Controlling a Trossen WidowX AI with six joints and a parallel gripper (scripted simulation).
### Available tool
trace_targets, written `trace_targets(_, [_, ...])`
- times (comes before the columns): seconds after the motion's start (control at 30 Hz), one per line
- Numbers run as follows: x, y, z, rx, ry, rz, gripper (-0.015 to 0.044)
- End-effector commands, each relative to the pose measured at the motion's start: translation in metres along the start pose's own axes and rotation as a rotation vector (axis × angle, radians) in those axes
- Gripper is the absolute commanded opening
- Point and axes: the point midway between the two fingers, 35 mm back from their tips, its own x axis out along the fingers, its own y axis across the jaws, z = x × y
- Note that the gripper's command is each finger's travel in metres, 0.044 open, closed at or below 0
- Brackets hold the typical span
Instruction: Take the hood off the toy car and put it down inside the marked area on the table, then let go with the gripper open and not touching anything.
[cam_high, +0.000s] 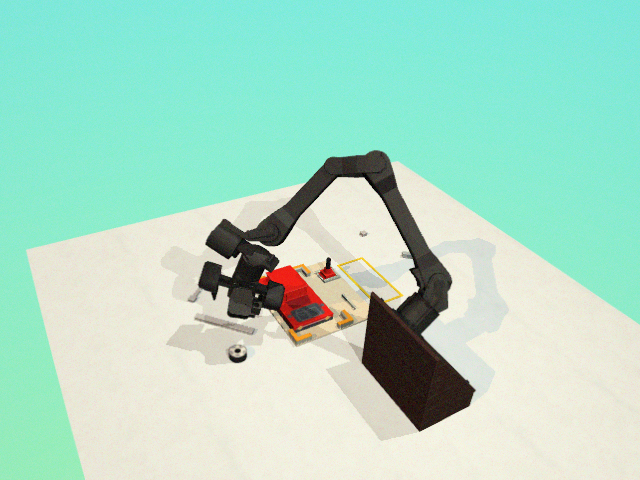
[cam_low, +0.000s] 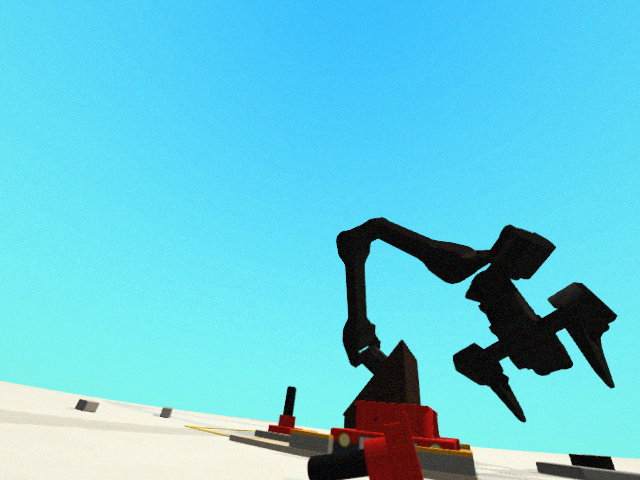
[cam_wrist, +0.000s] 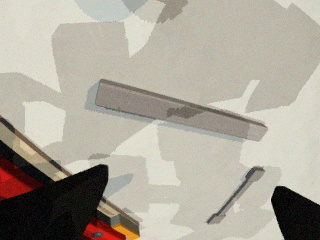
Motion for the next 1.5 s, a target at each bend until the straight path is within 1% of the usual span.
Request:
trace_targets(0.0, [0.000,0.000,-0.001,0.016,-0.001,0.002,0.0440])
trace_targets(0.07, [-0.001,0.002,-0.008,0.140,-0.011,0.019,0.0440])
trace_targets(0.27, [-0.007,0.013,-0.043,0.715,-0.031,0.112,0.0440])
trace_targets(0.5, [-0.016,0.034,-0.083,1.379,0.010,0.240,0.0440])
trace_targets(0.7, [-0.025,0.056,-0.114,1.926,0.116,0.357,0.0440])
trace_targets(0.9, [-0.037,0.082,-0.141,2.441,0.297,0.456,0.0440])
trace_targets(0.97, [-0.038,0.085,-0.144,2.498,0.322,0.465,0.0440])
trace_targets(1.47, [-0.037,0.086,-0.145,2.498,0.322,0.465,0.0440])
